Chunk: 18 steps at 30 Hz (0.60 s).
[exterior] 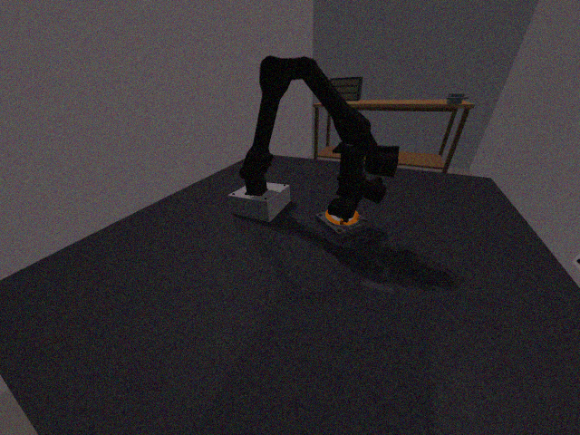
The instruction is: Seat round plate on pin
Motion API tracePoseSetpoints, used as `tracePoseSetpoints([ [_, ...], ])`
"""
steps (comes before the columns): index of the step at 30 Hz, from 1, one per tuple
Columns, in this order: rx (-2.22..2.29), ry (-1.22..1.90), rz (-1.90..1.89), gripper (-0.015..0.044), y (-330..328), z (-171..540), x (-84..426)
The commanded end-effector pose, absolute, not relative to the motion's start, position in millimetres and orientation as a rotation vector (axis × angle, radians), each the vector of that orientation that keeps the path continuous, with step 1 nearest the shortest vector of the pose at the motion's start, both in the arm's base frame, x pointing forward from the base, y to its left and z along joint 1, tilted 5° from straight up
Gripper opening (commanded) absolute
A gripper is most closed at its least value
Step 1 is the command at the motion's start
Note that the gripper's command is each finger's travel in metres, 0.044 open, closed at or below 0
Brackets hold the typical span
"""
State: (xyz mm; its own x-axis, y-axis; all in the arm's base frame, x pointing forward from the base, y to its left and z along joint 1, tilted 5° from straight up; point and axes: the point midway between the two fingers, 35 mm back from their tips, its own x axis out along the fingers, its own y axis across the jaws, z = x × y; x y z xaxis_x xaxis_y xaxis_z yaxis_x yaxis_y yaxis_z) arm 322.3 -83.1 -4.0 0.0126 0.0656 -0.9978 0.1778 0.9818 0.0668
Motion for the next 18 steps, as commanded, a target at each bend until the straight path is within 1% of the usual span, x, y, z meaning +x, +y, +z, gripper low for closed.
tracePoseSetpoints([
  [1,0.19,1.578,-0.085,0.0,-82.2,-7.7,314.9],
  [18,0.19,1.578,-0.085,0.0,-82.9,-7.8,308.8],
])
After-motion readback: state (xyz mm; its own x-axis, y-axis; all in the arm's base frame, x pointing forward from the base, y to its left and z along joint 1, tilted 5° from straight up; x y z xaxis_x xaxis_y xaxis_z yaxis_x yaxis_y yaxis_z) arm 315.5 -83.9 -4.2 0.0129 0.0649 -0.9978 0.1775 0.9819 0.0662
